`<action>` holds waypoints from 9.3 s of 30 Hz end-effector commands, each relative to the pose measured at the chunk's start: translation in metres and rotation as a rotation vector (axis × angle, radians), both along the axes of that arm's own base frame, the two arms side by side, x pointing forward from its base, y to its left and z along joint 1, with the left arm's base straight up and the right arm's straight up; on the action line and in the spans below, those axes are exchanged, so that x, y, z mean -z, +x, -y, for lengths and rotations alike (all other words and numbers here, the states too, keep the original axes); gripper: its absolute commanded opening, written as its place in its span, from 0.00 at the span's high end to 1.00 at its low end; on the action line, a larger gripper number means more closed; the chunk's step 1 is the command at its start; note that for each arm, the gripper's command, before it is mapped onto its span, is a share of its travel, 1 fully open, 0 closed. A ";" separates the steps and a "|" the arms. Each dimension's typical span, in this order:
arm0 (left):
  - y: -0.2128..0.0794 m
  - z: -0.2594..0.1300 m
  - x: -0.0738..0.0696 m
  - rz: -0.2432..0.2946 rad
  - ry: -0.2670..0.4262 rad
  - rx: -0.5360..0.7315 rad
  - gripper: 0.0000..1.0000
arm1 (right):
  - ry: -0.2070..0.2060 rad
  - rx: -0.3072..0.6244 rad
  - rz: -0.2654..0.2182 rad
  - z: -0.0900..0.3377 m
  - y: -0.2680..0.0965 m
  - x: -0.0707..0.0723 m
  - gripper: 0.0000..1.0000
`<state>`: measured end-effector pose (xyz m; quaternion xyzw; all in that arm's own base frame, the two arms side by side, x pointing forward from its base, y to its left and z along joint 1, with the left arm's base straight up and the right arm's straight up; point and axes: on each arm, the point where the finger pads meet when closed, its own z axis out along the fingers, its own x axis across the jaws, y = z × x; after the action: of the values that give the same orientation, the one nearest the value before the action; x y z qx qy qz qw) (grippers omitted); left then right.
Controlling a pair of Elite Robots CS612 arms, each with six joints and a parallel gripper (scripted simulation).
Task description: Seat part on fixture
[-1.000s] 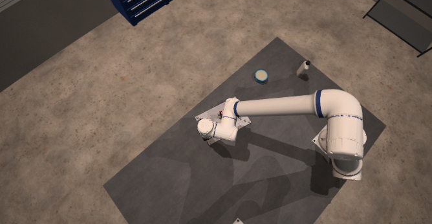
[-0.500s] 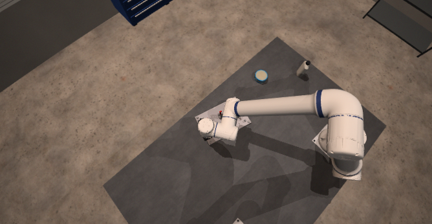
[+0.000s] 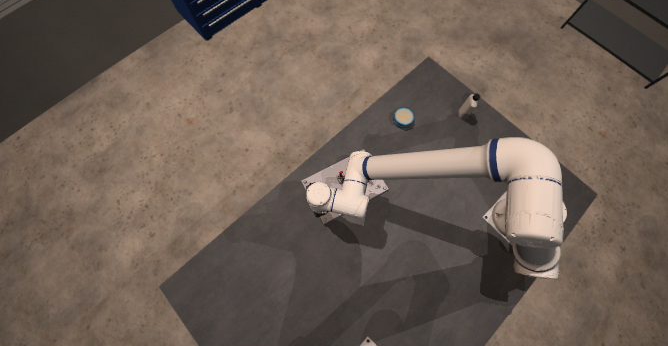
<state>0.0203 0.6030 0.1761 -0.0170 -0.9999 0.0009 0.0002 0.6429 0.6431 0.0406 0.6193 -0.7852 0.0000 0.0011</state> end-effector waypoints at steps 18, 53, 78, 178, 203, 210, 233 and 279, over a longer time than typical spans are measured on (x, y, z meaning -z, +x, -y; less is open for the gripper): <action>0.000 -0.001 -0.001 0.000 0.002 0.000 0.00 | 0.001 0.000 0.002 0.003 0.000 -0.001 1.00; 0.000 -0.001 -0.001 0.000 0.002 0.000 0.00 | 0.001 0.000 0.002 0.007 -0.001 -0.001 1.00; 0.000 -0.001 -0.001 0.000 0.002 0.000 0.00 | 0.001 0.000 0.002 0.011 -0.002 -0.001 1.00; 0.000 -0.001 -0.001 0.000 0.002 0.000 0.00 | 0.001 0.000 0.002 -0.003 0.001 -0.015 1.00; 0.000 -0.001 -0.001 0.000 0.002 0.000 0.00 | 0.001 0.000 0.002 -0.003 0.001 -0.042 1.00; 0.000 -0.001 -0.001 0.000 0.002 0.000 0.00 | 0.001 0.000 0.002 -0.003 0.001 -0.042 1.00; 0.000 -0.001 -0.001 0.000 0.002 0.000 0.00 | 0.001 0.000 0.002 -0.003 0.001 -0.041 1.00; 0.000 -0.001 -0.001 0.000 0.002 0.000 0.00 | 0.001 0.000 0.002 -0.003 0.001 -0.174 1.00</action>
<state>0.0203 0.6030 0.1761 -0.0170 -0.9999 0.0009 0.0002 0.6434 0.6455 0.2087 0.6193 -0.7851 0.0000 0.0010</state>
